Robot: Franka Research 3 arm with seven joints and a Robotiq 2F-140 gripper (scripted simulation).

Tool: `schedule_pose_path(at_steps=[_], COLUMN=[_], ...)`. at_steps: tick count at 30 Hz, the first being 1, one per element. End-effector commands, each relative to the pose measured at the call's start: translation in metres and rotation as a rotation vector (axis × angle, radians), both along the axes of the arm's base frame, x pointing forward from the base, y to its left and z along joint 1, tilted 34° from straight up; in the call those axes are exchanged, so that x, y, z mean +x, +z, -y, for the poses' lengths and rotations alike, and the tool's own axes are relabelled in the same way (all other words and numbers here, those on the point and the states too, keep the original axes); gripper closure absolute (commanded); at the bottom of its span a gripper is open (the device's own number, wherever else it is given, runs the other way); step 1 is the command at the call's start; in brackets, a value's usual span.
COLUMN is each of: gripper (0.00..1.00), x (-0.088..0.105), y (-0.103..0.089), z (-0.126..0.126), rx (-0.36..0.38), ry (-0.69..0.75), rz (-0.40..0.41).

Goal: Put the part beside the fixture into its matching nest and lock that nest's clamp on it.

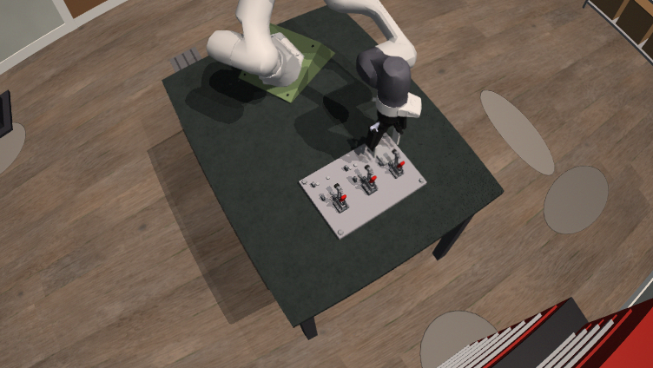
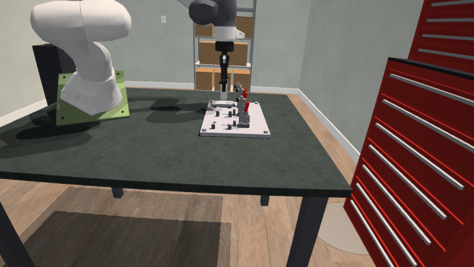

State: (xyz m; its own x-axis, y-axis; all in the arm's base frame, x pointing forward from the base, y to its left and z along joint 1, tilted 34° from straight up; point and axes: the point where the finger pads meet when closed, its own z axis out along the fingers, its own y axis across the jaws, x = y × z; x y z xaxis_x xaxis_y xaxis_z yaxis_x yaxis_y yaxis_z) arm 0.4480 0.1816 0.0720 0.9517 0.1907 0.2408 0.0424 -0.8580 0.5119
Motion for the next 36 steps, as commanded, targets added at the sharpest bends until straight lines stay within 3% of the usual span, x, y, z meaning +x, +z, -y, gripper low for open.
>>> schedule_pose_path(at_steps=[1,12,30,31,36], gripper=[0.42,0.42,0.42,0.72,0.72], x=[-0.008,-0.014,-0.014,-0.014,-0.017], y=[0.009,0.027,0.028,0.028,0.035], z=[-0.005,-0.016,-0.017,-0.017,-0.021], rx=[-0.001,-0.001,-0.001,-0.001,-0.001], ry=[-0.012,-0.012,-0.012,-0.012,-0.012], rz=[-0.009,-0.009,-0.009,-0.009,-0.009])
